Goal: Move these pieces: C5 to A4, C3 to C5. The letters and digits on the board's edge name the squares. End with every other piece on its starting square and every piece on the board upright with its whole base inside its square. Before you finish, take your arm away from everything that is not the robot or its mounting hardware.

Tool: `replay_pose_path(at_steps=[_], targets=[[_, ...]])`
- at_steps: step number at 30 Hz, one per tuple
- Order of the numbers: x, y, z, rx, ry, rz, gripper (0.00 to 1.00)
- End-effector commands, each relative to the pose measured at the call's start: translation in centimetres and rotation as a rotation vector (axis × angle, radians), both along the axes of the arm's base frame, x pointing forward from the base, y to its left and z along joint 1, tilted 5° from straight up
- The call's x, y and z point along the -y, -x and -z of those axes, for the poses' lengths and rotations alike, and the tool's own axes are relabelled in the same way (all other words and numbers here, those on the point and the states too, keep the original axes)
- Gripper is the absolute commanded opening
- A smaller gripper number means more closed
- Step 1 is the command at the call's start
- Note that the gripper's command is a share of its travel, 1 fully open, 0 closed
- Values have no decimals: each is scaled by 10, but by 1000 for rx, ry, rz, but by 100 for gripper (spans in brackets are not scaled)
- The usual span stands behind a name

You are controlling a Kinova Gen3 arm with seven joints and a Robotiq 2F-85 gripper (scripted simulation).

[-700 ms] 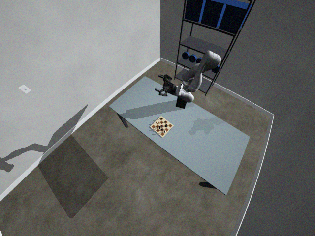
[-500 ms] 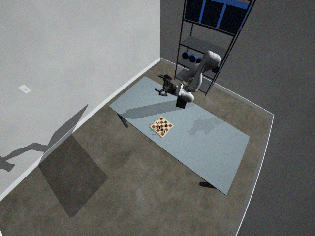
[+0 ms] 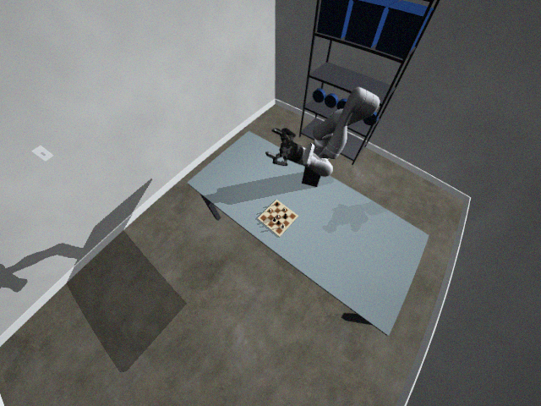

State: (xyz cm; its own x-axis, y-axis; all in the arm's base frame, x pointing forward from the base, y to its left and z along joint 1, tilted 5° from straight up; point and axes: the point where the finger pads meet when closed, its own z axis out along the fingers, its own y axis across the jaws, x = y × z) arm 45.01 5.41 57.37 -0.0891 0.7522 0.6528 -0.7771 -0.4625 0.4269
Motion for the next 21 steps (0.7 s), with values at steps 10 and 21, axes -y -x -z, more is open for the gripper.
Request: replay_pose_path(at_steps=[10,21], targets=[[-13,-8,8,25,-44,0,100],[-46,-30,41,75,-173,-2,100]])
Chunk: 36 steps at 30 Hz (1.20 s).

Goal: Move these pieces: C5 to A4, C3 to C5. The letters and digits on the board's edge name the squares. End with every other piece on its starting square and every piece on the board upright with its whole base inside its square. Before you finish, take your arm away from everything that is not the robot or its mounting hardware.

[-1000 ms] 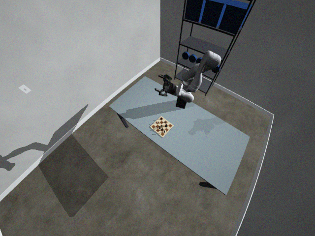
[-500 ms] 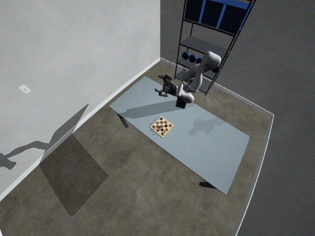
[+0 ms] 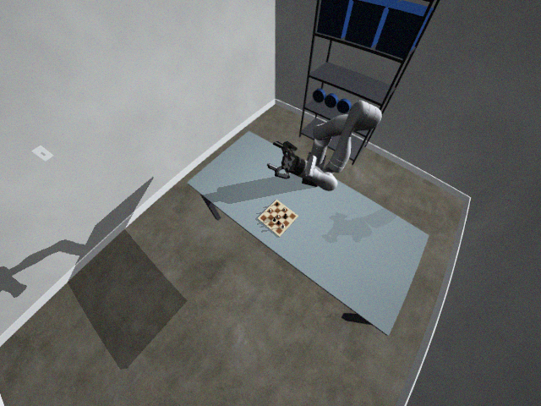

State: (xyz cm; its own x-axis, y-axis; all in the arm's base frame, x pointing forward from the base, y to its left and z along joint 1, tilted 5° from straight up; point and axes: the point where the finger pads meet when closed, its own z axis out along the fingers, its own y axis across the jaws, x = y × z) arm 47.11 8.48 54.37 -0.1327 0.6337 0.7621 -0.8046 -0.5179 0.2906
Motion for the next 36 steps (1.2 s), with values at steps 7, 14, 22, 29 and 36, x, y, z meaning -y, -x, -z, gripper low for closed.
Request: replay_pose_path(at_steps=[7,14,22,29,36], targets=[[-54,-32,74,39,-181,-11,100],[-85,-47,146,40,-347,-4,100],[-124,-56,258,12,-573,29,100],[-154,-50,363,-30,-768,85,100],[-182,-32,465,-78,-952,167,100]])
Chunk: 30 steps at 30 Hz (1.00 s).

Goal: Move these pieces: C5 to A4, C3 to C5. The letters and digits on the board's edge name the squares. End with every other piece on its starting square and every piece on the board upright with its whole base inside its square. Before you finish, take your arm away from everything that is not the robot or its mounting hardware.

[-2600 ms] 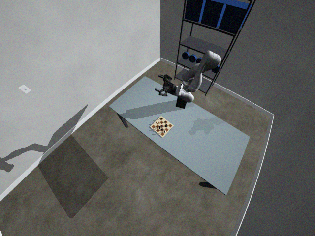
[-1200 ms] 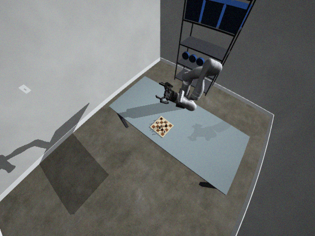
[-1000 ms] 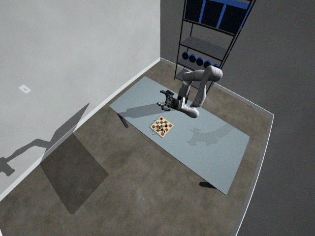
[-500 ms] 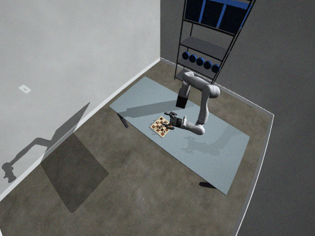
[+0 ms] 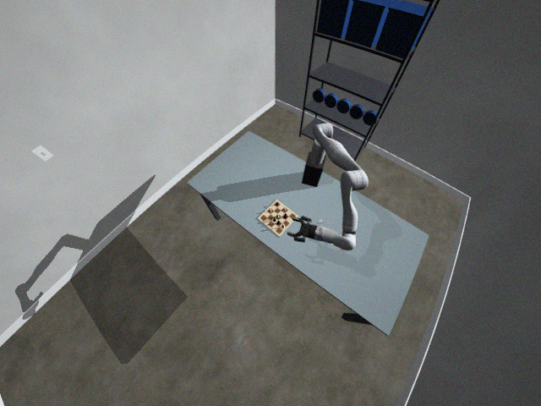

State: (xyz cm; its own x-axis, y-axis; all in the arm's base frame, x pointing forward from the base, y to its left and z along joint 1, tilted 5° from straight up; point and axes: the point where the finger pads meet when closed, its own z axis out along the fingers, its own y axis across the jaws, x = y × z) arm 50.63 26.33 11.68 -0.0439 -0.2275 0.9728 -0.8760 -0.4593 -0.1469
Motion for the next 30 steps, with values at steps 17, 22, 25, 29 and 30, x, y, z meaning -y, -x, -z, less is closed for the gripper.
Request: replay_pose_path(at_steps=[17,22,25,29,30], targets=[[-62,73,231,-186,-385,198,100],[-72,88,260,-216,-445,239,100],[-74,90,264,-220,-453,245,100],[-77,95,273,-229,-473,259,100],[-78,96,274,-231,-476,261,100]])
